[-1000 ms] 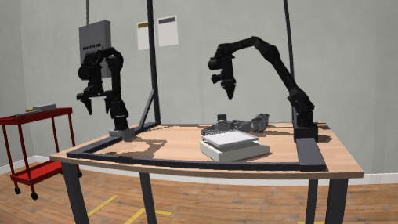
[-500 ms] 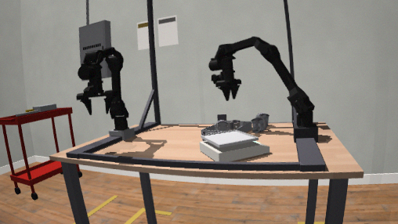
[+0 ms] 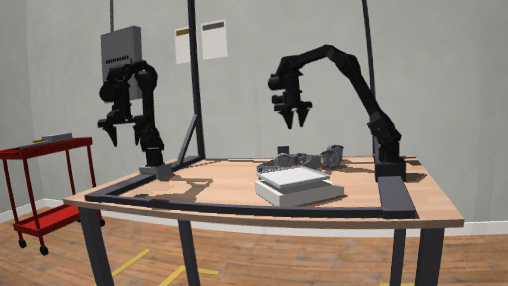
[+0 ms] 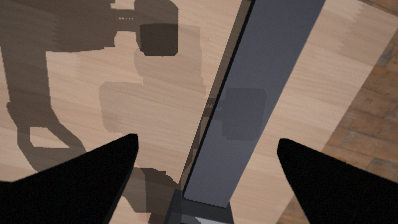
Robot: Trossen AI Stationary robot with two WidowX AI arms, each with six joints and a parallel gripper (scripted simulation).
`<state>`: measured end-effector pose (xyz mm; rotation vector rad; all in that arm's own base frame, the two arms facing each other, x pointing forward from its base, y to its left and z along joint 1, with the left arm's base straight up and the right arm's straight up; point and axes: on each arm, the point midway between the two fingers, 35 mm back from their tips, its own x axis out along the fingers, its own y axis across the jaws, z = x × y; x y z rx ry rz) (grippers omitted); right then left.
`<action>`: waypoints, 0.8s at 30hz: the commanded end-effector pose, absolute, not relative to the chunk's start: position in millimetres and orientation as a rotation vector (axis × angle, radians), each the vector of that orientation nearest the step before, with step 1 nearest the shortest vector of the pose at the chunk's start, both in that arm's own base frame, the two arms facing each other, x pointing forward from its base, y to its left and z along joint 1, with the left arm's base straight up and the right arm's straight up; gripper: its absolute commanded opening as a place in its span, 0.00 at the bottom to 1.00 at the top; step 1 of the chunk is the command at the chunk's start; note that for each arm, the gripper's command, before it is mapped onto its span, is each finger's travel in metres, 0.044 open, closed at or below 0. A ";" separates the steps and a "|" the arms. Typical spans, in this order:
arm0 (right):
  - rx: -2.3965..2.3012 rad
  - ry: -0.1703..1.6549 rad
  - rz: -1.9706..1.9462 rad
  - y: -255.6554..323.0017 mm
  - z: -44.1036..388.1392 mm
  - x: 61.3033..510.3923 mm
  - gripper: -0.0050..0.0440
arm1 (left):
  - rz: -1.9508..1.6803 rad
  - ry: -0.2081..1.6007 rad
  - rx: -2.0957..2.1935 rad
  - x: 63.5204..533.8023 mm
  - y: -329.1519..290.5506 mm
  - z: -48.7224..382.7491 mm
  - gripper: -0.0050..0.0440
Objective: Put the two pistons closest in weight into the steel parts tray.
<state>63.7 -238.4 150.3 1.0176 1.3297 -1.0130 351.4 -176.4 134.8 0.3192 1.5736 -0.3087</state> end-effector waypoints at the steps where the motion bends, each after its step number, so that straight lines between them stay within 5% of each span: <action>1: 1.000 1.302 -1.024 -243.1 158.5 64.8 0.92 | -0.232 1.518 0.218 348.0 -153.7 155.8 0.87; 24: 1.000 1.302 -1.024 -243.1 158.5 64.8 0.92 | 0.203 1.526 -0.222 314.4 -54.9 151.6 0.87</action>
